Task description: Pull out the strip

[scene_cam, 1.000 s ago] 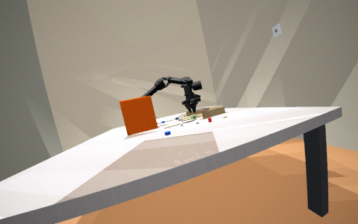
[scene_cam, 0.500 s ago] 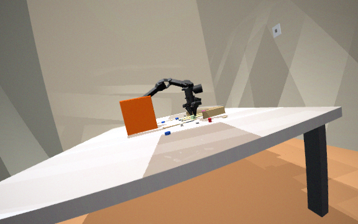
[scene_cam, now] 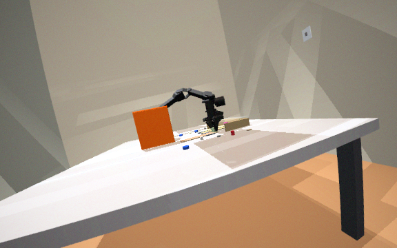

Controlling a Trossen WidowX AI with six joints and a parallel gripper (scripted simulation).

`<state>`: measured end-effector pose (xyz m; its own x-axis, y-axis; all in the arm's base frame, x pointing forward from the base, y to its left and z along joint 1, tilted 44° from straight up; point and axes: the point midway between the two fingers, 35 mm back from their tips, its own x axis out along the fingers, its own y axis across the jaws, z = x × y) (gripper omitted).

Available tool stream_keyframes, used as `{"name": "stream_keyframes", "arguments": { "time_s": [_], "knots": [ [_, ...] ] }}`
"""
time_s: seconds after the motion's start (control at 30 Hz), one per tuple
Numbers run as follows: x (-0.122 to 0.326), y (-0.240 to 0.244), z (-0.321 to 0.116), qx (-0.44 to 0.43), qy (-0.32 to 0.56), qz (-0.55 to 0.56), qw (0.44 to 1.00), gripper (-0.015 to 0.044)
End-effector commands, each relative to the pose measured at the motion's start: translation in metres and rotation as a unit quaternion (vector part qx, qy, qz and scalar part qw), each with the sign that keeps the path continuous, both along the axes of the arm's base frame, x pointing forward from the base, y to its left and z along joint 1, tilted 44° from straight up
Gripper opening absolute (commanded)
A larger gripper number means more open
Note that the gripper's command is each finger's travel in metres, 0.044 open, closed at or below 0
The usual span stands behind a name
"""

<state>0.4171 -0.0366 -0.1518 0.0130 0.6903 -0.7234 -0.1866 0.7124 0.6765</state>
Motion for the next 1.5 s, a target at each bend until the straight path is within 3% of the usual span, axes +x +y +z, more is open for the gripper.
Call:
{"name": "stream_keyframes", "arguments": {
  "time_s": [0.0,0.27,0.4,1.47],
  "knots": [
    [0.000,0.000,0.000,0.000,0.000,0.000,1.000,0.0171],
    [0.000,0.000,0.000,0.000,0.000,0.000,1.000,0.0098],
    [-0.002,-0.001,0.002,0.000,0.000,0.000,1.000,0.0000],
    [-0.087,-0.011,0.048,0.002,0.006,-0.003,1.000,0.0000]
  ]
}}
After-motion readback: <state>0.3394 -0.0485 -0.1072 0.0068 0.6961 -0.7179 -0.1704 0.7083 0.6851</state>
